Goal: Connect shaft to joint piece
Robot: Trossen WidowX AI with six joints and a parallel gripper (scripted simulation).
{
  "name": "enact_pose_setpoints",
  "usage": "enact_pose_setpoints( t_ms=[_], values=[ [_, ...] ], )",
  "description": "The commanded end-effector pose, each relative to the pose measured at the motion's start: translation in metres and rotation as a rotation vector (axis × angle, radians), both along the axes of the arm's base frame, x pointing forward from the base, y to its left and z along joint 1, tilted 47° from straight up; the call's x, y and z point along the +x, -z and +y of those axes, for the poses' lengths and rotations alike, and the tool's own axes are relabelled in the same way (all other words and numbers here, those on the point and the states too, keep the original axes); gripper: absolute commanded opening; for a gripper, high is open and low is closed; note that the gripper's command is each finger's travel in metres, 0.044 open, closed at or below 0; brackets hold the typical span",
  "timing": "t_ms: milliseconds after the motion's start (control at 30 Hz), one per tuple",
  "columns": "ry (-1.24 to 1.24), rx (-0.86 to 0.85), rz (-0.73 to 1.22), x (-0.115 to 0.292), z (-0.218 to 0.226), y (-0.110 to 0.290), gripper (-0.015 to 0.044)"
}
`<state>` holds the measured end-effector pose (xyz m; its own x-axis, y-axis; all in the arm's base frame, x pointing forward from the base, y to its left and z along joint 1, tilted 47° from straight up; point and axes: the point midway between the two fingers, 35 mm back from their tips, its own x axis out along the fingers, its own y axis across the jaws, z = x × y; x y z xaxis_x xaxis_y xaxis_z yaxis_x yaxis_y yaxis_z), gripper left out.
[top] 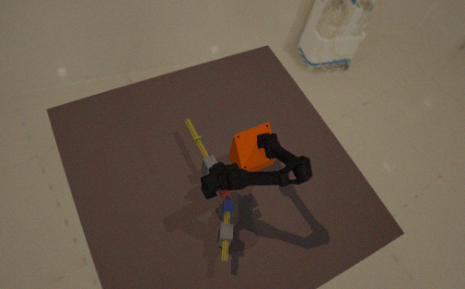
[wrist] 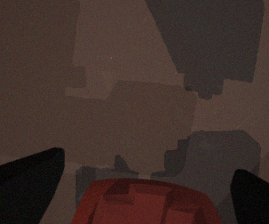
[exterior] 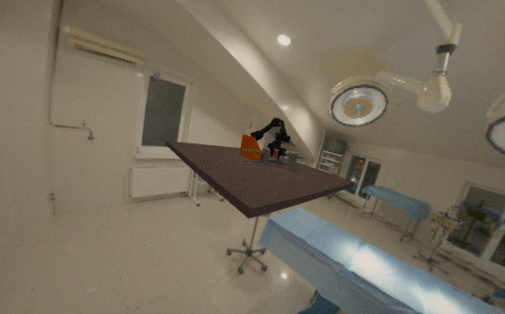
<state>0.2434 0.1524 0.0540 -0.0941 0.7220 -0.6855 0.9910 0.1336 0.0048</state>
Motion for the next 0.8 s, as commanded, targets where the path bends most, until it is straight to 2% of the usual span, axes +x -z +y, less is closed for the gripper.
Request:
enact_pose_setpoints(
  t_ms=[0, 367, 500, 767],
  values=[
    [0.0, 0.0, 0.0, 0.0, 0.0, 0.0, 0.044],
    [0.0, 0.0, 0.0, 0.0, 0.0, 0.0, 0.044],
    [0.003, -0.012, -0.002, 0.002, -0.018, -0.019, 0.044],
    [-0.031, -0.01, -0.039, 0.004, -0.023, -0.023, 0.044]
  ],
)
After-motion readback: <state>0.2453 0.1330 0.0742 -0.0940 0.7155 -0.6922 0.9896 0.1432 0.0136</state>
